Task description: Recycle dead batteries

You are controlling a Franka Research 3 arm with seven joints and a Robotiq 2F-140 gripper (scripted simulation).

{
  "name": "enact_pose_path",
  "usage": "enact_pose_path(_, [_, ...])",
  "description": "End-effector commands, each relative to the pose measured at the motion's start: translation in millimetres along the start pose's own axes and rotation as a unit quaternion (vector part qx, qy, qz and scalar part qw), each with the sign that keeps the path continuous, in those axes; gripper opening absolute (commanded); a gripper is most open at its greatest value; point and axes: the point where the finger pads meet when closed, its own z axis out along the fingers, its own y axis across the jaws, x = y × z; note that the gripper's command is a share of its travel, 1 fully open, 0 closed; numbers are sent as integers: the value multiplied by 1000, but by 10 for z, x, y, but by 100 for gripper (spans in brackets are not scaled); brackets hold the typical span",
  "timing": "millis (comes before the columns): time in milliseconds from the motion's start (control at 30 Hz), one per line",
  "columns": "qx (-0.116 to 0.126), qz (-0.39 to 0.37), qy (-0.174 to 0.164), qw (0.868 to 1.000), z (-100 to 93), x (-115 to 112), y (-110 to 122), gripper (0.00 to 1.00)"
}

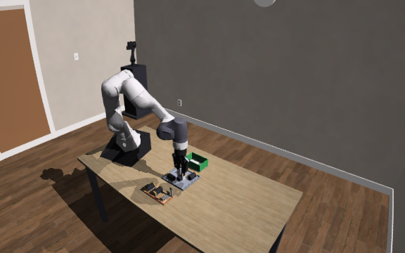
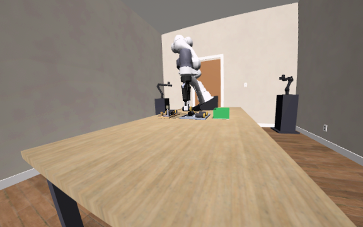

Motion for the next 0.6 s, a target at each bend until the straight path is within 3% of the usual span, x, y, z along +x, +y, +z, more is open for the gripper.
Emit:
enact_pose_path(0, [-1,-2,1,1000,-7,5,13,16])
enact_pose_path(567, [-1,-2,1,1000,-7,3,-2,16])
